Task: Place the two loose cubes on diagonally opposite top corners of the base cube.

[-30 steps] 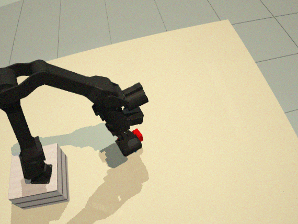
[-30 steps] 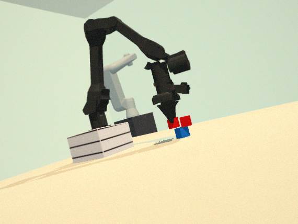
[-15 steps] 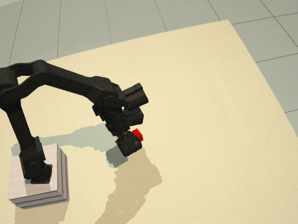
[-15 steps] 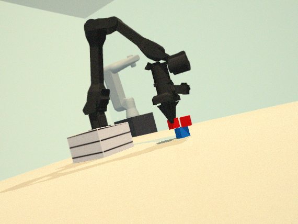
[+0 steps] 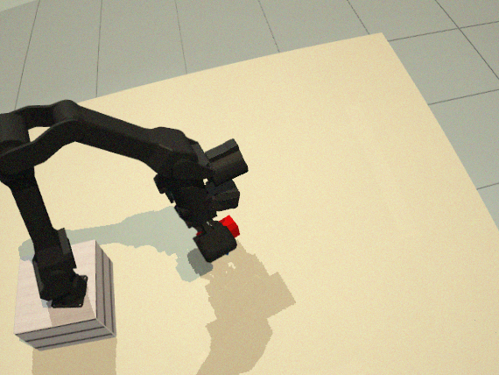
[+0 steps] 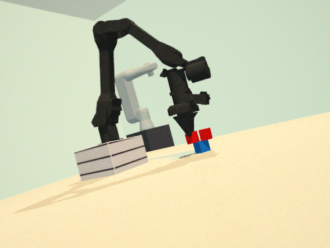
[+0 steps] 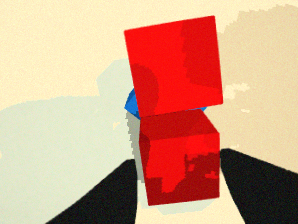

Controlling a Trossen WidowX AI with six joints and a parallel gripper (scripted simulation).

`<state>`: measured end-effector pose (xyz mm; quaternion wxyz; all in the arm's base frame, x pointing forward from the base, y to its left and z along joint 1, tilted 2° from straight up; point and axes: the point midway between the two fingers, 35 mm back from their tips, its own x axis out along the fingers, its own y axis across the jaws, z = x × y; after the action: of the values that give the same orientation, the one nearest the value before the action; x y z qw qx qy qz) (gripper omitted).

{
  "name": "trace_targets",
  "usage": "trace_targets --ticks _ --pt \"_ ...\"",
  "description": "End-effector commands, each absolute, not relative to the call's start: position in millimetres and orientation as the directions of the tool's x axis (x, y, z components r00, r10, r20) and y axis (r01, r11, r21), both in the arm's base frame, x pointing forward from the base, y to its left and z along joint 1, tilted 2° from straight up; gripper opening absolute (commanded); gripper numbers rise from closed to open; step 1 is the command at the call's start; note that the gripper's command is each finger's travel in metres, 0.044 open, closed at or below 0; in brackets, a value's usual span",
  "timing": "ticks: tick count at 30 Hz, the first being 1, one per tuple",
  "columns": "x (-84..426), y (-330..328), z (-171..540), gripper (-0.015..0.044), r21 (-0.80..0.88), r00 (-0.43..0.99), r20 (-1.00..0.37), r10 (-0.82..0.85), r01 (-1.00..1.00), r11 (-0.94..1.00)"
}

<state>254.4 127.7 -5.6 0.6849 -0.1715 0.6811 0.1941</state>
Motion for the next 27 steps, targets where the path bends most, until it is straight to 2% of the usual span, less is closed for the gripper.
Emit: trace_targets --ticks 1,27 --pt "256.5 128.5 2.5 0.0205 0.029 0.007 -0.999 0.037 -0.500 0.866" --pt "256.5 127.8 22.0 0.0205 0.029 0.007 -0.999 0.037 -0.500 0.866"
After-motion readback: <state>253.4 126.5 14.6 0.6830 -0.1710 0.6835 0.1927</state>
